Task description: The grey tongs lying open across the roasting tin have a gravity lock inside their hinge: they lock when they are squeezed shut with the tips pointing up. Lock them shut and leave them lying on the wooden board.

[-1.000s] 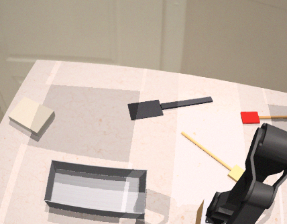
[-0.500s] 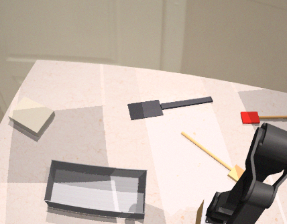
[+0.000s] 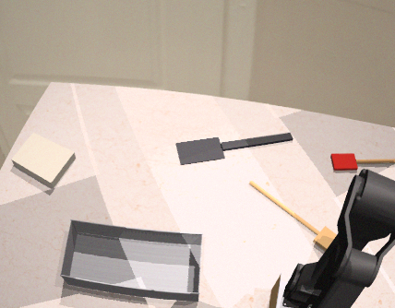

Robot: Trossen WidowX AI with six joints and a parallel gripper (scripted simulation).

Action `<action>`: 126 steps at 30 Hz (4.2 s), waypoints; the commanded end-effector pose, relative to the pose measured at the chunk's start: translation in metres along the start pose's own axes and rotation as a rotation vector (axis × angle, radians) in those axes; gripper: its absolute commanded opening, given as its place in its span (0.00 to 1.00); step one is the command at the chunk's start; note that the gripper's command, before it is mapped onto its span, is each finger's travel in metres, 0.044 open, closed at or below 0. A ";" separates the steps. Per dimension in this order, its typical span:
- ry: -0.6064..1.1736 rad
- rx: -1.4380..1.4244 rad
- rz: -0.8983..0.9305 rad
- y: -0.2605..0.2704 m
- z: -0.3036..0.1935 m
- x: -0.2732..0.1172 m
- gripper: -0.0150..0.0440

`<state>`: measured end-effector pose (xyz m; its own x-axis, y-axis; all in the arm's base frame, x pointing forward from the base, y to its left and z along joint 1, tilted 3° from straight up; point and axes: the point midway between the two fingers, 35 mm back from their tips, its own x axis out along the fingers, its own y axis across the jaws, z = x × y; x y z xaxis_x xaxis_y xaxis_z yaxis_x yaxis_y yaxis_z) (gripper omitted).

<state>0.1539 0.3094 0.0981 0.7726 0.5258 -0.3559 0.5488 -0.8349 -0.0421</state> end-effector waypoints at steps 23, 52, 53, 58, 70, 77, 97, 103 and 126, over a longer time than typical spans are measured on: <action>-0.405 -0.103 -0.025 -0.023 0.000 0.046 0.00; -0.953 -0.057 -0.022 -0.008 -0.010 0.043 0.00; -0.973 -0.052 -0.022 -0.008 -0.011 0.042 0.00; -1.070 -0.023 -0.018 -0.003 -0.016 0.035 0.00; -1.176 0.015 -0.014 0.001 -0.023 0.025 0.00; -1.176 0.015 -0.014 0.001 -0.021 0.026 0.00; -1.176 0.015 -0.015 -0.002 0.008 0.042 0.00; -1.176 0.015 -0.015 -0.002 0.017 0.046 0.00; -1.176 0.015 -0.015 -0.002 0.052 0.060 0.00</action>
<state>0.1832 0.3339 0.0336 -0.0042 0.0666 -0.9978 0.5480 -0.8345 -0.0580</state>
